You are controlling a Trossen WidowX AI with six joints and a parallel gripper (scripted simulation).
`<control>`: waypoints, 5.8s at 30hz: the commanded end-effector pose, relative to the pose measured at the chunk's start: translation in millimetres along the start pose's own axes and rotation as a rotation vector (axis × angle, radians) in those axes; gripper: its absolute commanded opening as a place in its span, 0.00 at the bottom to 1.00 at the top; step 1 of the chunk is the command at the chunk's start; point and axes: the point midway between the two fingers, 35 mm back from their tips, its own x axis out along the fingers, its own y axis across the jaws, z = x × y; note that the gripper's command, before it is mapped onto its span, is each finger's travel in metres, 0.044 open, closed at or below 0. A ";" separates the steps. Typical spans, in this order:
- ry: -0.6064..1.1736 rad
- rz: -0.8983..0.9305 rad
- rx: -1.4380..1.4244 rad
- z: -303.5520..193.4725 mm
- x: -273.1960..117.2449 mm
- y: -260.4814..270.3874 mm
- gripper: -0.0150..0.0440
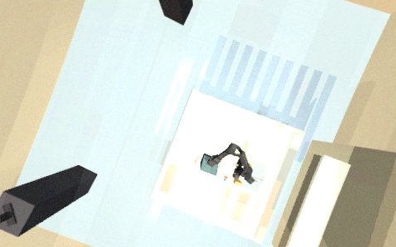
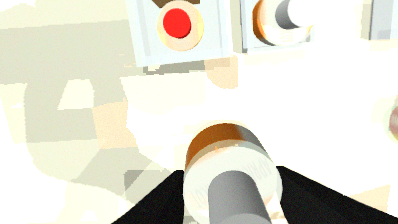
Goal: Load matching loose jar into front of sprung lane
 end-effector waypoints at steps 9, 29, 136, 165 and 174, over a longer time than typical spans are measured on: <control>-0.001 -0.004 -0.031 16.7 13.6 -24.3 0.25; -0.002 -0.003 -0.062 33.1 60.6 -56.2 0.25; -0.004 -0.003 -0.064 68.9 65.8 -53.2 0.25; -0.004 -0.003 -0.065 79.2 63.6 -52.1 0.25; -0.005 -0.003 -0.065 82.3 63.0 -51.8 0.25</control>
